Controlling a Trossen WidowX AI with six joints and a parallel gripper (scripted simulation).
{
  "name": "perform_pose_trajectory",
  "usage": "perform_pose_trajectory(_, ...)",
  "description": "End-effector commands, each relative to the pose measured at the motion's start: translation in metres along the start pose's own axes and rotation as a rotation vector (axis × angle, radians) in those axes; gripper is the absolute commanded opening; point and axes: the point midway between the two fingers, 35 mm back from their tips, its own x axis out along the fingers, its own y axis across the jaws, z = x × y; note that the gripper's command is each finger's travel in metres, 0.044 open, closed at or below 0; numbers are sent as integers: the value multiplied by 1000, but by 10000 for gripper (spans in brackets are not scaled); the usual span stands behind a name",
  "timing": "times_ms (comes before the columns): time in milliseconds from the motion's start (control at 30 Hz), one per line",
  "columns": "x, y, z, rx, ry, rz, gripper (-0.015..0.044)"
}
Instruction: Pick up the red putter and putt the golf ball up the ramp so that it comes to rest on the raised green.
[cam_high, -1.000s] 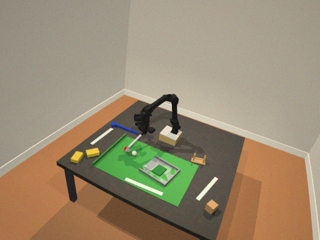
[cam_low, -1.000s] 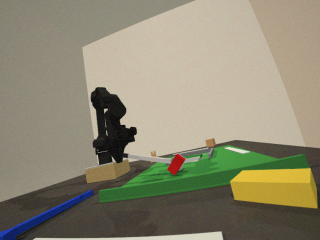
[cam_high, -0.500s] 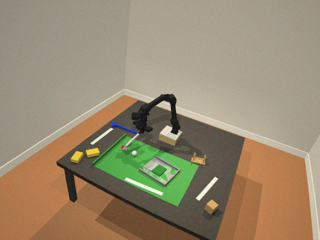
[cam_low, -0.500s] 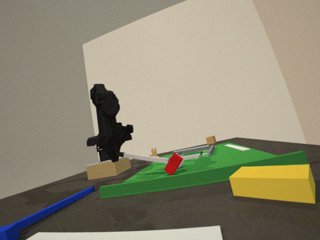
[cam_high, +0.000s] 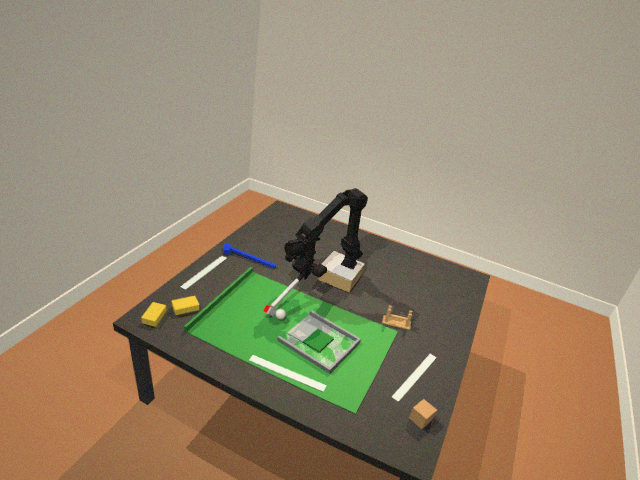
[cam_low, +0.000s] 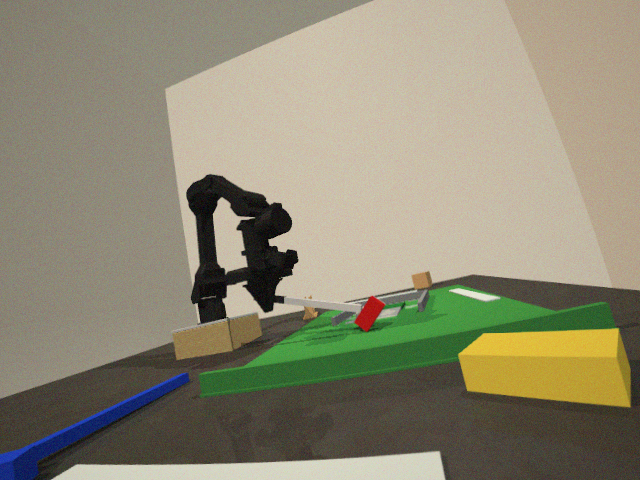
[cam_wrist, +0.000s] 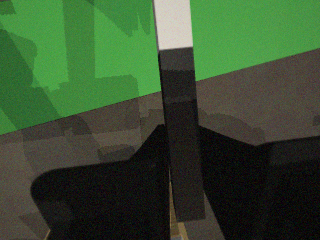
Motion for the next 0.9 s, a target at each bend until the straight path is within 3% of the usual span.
perform_pose_trajectory(0,0,17,-4,15,-9,-2,0)
perform_pose_trajectory(467,-59,16,-4,15,-9,-2,0)
perform_pose_trajectory(867,-53,16,-4,13,-5,-1,0)
